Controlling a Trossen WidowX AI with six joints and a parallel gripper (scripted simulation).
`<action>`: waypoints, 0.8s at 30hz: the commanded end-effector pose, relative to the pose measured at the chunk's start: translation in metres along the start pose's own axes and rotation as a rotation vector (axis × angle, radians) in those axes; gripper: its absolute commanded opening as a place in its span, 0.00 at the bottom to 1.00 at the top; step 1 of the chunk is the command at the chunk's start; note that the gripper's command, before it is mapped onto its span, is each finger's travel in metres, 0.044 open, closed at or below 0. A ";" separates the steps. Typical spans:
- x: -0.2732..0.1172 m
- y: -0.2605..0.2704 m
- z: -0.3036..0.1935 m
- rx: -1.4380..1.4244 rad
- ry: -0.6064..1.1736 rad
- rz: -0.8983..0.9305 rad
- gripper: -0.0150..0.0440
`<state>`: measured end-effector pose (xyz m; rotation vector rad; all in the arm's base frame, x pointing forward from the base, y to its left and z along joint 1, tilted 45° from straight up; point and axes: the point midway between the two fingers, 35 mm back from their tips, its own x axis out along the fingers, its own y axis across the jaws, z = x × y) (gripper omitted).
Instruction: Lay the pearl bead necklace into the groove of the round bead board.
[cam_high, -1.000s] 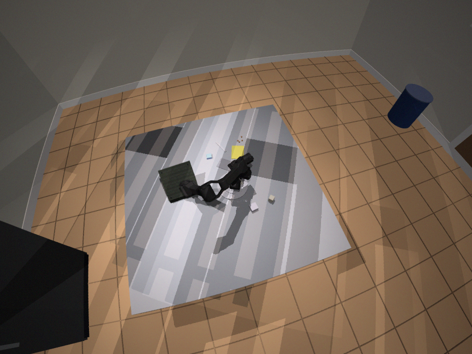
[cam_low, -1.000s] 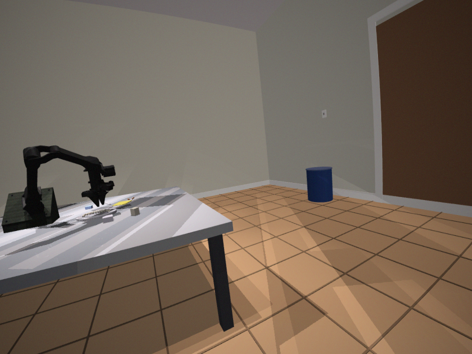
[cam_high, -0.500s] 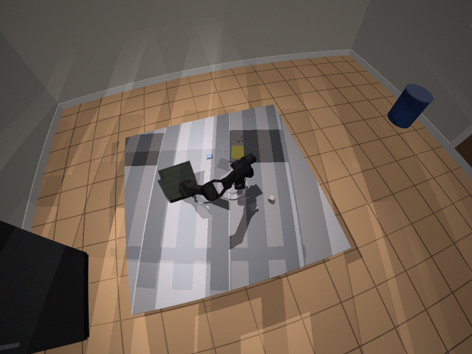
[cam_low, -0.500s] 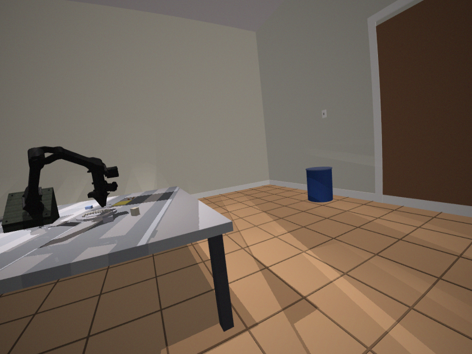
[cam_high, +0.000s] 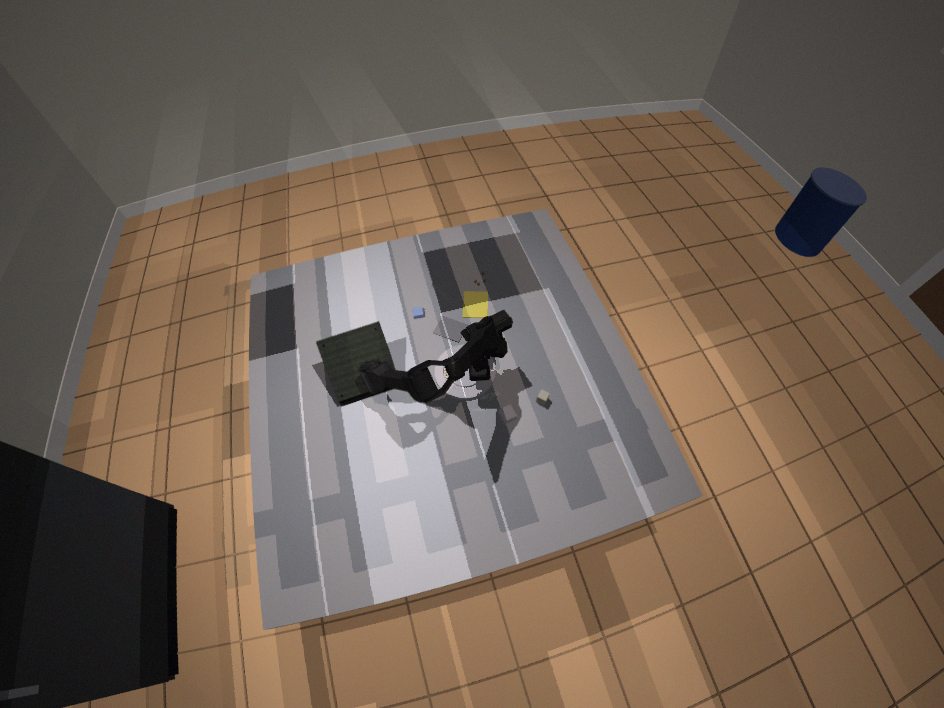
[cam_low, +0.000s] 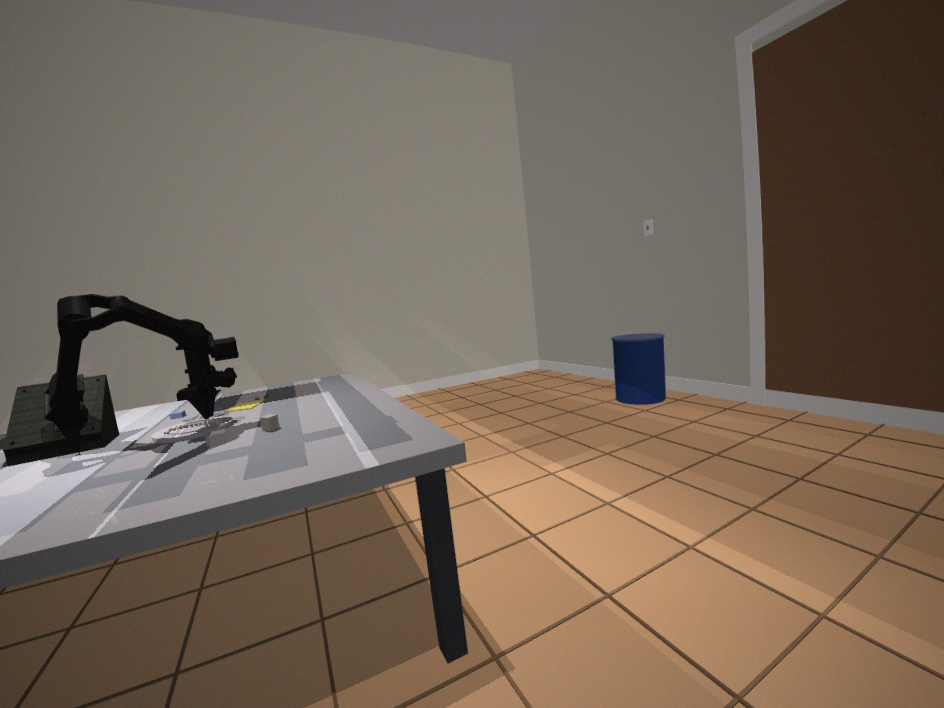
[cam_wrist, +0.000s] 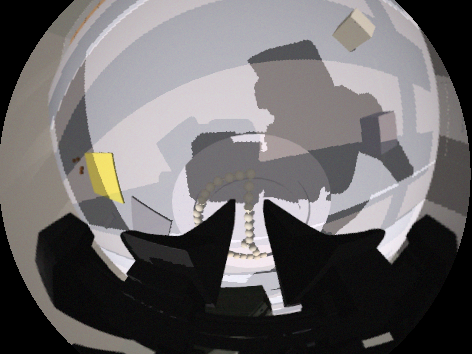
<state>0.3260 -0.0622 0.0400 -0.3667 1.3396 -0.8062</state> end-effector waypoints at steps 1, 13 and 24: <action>0.007 0.001 -0.001 -0.011 -0.001 -0.007 0.46; 0.015 0.000 -0.001 -0.005 0.002 -0.004 0.32; 0.015 0.000 -0.001 -0.005 0.002 -0.004 0.25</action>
